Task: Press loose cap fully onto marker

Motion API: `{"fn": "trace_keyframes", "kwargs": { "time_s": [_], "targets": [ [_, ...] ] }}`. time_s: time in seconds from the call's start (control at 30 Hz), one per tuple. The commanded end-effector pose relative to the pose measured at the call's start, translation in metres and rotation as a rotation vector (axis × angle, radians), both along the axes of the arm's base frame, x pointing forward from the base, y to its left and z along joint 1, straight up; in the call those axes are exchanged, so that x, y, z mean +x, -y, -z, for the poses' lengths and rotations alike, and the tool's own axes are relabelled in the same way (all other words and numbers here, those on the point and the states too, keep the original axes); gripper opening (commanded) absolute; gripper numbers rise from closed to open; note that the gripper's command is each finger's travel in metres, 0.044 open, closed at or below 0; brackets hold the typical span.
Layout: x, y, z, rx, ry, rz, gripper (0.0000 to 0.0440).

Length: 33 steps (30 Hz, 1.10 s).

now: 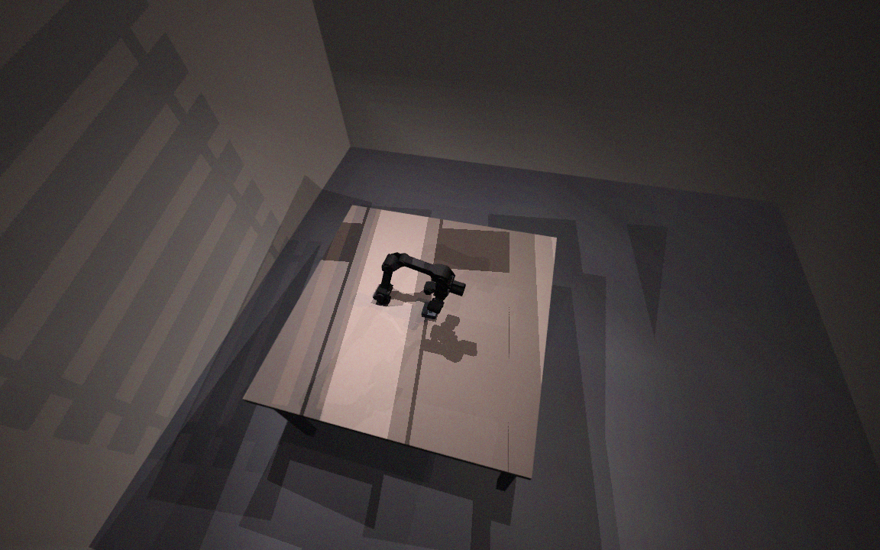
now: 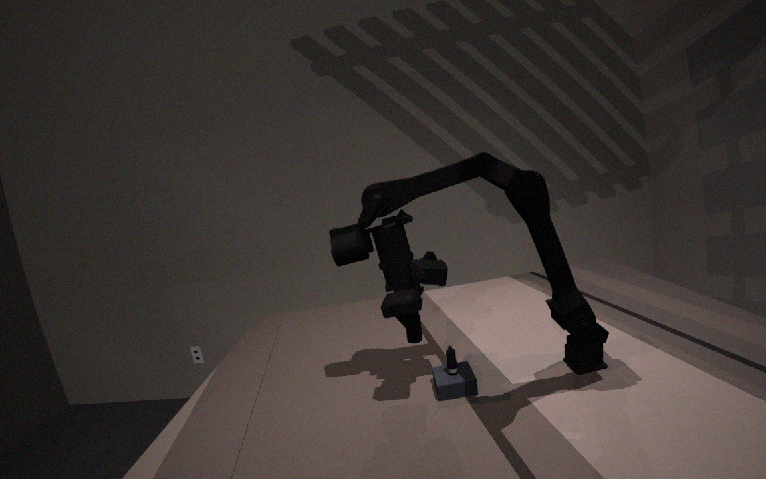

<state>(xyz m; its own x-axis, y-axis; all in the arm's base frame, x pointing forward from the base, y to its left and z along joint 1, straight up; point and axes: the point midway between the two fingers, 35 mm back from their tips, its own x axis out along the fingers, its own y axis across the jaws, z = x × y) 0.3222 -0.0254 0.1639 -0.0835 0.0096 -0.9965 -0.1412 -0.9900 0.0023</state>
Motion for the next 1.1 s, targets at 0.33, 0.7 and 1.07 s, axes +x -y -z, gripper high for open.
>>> {"fn": "trace_keyframes", "kwargs": {
  "time_s": [0.33,0.7,1.07],
  "targets": [
    [-0.034,-0.016,-0.006,0.017,-0.044,-0.057,0.0000],
    [-0.049,-0.017,-0.002,0.022,-0.055,-0.086,0.0000],
    [-0.056,-0.017,0.006,0.025,-0.054,-0.097,0.0000]
  ]
}}
